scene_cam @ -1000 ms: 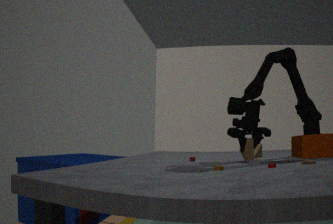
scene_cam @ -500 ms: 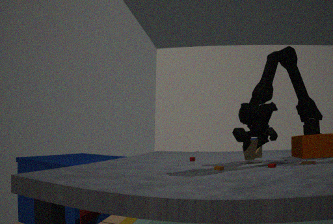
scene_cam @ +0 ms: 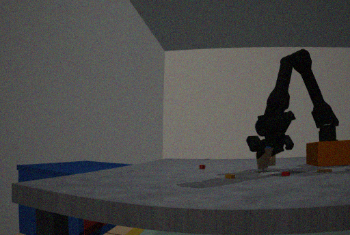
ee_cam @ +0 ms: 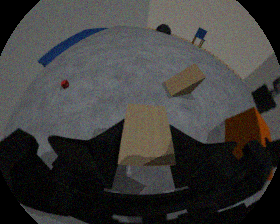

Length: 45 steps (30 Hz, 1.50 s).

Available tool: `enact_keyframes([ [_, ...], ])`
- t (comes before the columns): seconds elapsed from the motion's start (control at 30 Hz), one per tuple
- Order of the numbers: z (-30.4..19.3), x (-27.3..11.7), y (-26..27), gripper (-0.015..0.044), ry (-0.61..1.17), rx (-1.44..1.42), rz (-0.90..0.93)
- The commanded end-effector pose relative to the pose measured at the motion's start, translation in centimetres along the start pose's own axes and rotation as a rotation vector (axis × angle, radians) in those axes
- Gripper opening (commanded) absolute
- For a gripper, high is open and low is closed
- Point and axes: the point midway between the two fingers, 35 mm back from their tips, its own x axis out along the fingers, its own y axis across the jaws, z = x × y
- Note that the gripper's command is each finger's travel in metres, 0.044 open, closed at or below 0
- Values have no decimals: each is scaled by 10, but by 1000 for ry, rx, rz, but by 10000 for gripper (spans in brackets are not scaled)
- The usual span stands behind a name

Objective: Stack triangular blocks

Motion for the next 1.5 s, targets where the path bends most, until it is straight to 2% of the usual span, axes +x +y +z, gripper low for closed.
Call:
enact_keyframes([
  [0.0,0,-1,1,289,3,-3,3],
  [0.2,0,-1,1,440,3,-3,3],
  [0.53,2,-2,1,440,3,-2,3],
  [0.77,72,-67,1,440,1,2,3],
  [1.1,68,-60,2,440,20,-9,-16],
  [1.3,65,-21,-16,440,264,-103,-243],
  [1.37,60,-11,-22,440,402,-140,-306],
  [1.47,52,0,-27,440,700,-188,-366],
])
